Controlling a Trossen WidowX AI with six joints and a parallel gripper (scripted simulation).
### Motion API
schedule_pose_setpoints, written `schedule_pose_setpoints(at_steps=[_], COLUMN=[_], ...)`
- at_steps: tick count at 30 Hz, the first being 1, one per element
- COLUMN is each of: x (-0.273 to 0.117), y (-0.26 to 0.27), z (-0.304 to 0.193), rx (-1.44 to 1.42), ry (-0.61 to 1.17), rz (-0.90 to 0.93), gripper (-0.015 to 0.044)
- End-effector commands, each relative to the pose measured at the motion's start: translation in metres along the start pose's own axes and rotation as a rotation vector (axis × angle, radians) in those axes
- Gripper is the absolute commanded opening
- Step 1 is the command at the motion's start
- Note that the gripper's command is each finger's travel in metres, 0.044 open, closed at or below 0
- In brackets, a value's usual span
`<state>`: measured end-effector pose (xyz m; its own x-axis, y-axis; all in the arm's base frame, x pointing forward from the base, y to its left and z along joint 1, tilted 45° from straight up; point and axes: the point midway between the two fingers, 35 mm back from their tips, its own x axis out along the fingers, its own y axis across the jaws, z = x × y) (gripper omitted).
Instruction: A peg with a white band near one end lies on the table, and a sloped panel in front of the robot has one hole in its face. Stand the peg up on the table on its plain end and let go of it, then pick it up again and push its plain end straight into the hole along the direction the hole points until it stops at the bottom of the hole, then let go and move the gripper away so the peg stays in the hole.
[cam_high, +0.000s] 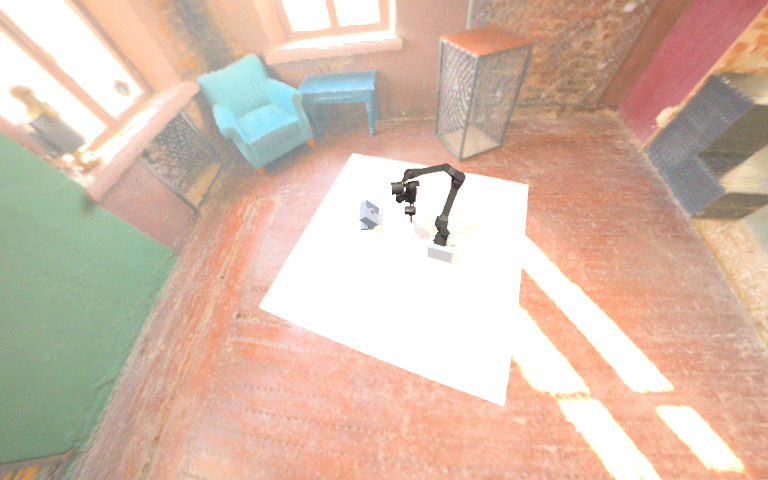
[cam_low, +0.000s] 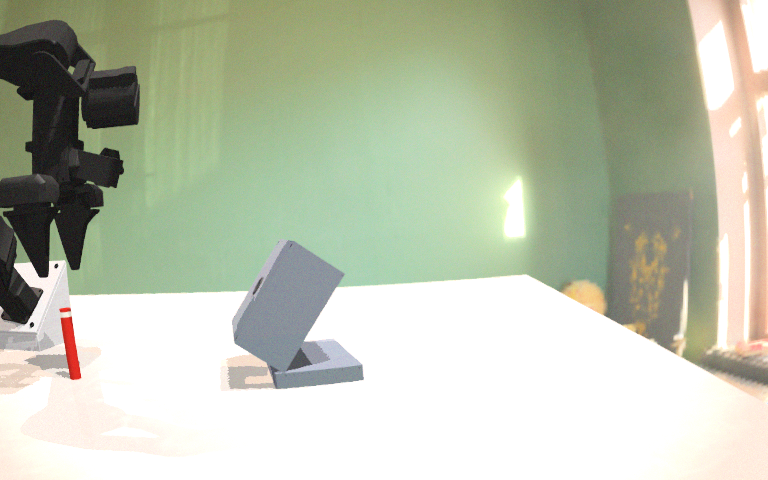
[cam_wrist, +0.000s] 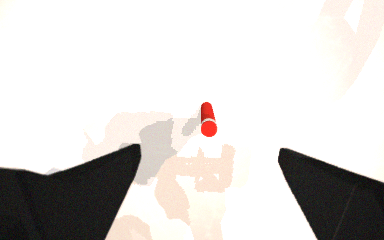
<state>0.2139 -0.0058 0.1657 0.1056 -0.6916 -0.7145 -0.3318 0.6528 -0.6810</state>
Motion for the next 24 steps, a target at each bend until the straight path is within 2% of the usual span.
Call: schedule_pose_setpoints(at_steps=[1, 24], x=[-0.001, 0.019], y=[-0.001, -0.001], z=[0.001, 0.001], rx=[0.002, -0.376], ry=[0.000, 0.001], rz=[-0.010, -0.010], gripper=[0.0440, 0.0440])
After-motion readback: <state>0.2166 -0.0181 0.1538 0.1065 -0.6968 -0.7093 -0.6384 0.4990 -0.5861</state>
